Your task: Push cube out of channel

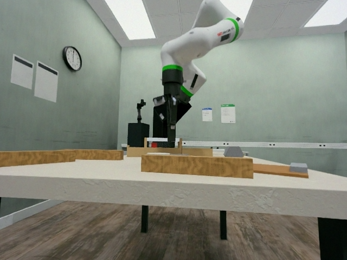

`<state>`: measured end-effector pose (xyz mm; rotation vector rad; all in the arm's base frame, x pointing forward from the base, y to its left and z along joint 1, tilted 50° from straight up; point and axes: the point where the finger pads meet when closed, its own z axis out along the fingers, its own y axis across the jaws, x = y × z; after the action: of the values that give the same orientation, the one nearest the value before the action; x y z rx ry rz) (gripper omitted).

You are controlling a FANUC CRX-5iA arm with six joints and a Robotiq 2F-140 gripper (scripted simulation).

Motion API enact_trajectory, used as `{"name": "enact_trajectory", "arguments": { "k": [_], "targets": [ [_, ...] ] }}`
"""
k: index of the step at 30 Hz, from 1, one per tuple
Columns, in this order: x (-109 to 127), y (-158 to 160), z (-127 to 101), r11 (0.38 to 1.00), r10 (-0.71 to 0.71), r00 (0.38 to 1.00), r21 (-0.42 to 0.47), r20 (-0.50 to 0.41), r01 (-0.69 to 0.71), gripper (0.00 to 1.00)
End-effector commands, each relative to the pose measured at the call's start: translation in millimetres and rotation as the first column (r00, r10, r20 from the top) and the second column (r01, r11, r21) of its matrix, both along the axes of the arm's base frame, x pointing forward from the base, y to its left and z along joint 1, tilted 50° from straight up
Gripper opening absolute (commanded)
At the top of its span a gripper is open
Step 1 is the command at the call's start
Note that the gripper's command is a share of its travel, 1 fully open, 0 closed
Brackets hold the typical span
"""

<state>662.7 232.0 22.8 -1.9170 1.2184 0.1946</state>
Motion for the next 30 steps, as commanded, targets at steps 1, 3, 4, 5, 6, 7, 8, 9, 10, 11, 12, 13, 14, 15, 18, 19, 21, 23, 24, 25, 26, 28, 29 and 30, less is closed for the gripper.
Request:
{"name": "enact_trajectory", "arguments": {
  "k": [1, 3, 4, 5, 6, 7, 8, 9, 10, 11, 12, 13, 14, 15, 18, 19, 21, 23, 24, 25, 26, 28, 29, 30],
  "targets": [
    [8.5, 17.3, -14.8, 1.0, -0.001, 1.0, 0.0, 0.002, 0.001, 0.3],
    [10.9, 23.9, -20.4, 1.0, -0.001, 1.0, 0.0, 0.002, 0.001, 0.3],
    [10.9, 23.9, -20.4, 1.0, -0.001, 1.0, 0.0, 0.002, 0.001, 0.3],
    [10.9, 23.9, -20.4, 1.0, -0.001, 1.0, 0.0, 0.002, 0.001, 0.3],
    [11.7, 26.0, -22.3, 1.0, -0.001, 1.0, 0.0, 0.002, 0.001, 0.3],
    [12.3, 27.5, -23.5, 1.0, -0.001, 1.0, 0.0, 0.002, 0.001, 0.3],
    [12.6, 28.3, -24.2, 1.0, -0.001, 1.0, 0.0, 0.002, 0.001, 0.3],
    [12.7, 28.7, -24.5, 1.0, -0.001, 1.0, 0.0, 0.002, 0.001, 0.3],
    [12.7, 28.7, -24.6, 1.0, -0.001, 1.0, 0.0, 0.002, 0.001, 0.3],
    [12.7, 28.7, -24.6, 1.0, -0.001, 1.0, 0.0, 0.002, 0.001, 0.3],
    [12.8, 28.9, -24.7, 1.0, -0.001, 1.0, 0.0, 0.002, 0.001, 0.3],
    [12.9, 29.3, -25.1, 1.0, -0.001, 1.0, 0.0, 0.002, 0.001, 0.3],
    [13.2, 29.9, -25.6, 1.0, -0.001, 1.0, 0.0, 0.002, 0.001, 0.3],
    [13.6, 30.8, -26.5, 1.0, -0.001, 1.0, 0.0, 0.002, 0.001, 0.3],
    [15.3, 35.1, -30.3, 1.0, -0.001, 1.0, 0.0, 0.002, 0.001, 0.3],
    [16.0, 36.8, -31.8, 1.0, -0.001, 1.0, 0.0, 0.002, 0.001, 0.3],
    [16.7, 38.6, -33.4, 1.0, -0.001, 1.0, 0.0, 0.002, 0.001, 0.3],
    [17.4, 40.3, -34.9, 1.0, -0.001, 1.0, 0.0, 0.002, 0.001, 0.3],
    [18.0, 41.9, -36.4, 1.0, -0.001, 1.0, 0.0, 0.002, 0.001, 0.3],
    [18.6, 43.3, -37.6, 1.0, -0.001, 1.0, 0.0, 0.002, 0.001, 0.3],
    [19.1, 44.5, -38.7, 1.0, -0.001, 1.0, 0.0, 0.002, 0.001, 0.3],
    [19.7, 46.0, -40.0, 1.0, -0.001, 1.0, 0.0, 0.002, 0.001, 0.3],
    [19.8, 46.4, -40.4, 1.0, -0.001, 1.0, 0.0, 0.002, 0.001, 0.3],
    [19.9, 46.5, -40.5, 1.0, -0.001, 1.0, 0.0, 0.002, 0.001, 0.3]
  ]
}}
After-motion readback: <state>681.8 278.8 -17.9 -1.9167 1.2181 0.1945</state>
